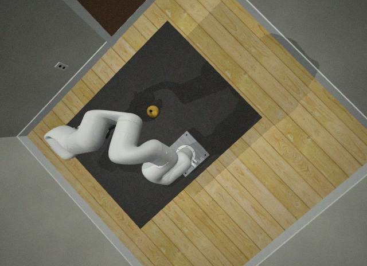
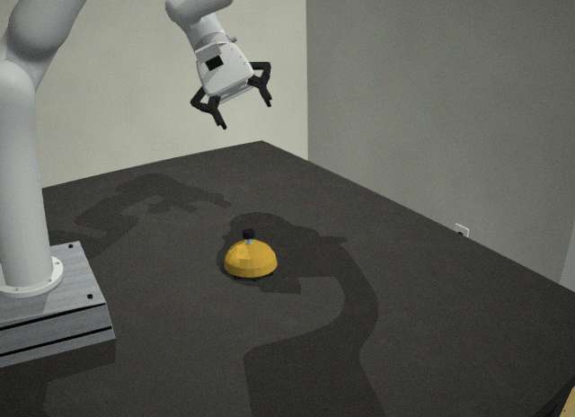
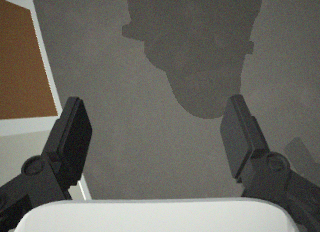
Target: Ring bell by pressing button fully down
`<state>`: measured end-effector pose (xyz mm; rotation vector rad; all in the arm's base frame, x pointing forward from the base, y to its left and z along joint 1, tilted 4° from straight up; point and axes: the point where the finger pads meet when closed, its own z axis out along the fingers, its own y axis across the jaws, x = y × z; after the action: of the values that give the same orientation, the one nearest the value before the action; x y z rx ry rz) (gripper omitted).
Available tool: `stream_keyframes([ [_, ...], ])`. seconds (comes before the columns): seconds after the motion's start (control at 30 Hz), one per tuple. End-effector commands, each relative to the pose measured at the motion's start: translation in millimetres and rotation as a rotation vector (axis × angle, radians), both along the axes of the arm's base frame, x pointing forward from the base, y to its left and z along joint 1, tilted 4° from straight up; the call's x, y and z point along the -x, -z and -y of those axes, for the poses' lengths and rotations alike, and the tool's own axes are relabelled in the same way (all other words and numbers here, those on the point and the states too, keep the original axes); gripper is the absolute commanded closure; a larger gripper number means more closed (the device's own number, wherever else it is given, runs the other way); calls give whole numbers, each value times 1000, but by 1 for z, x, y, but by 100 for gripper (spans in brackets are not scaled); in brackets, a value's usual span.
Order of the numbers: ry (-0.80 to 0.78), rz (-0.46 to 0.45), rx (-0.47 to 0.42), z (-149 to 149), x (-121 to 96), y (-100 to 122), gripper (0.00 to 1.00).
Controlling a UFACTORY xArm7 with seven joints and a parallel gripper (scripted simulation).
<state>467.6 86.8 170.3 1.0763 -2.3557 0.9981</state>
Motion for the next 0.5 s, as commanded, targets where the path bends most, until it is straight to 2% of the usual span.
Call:
stream_keyframes([
  [0.0, 116, 2, -123, 22, 20, 13, 0],
  [0.1, 151, 6, -156, 27, 26, 17, 0],
  [0.47, 151, 6, -156, 27, 26, 17, 0],
])
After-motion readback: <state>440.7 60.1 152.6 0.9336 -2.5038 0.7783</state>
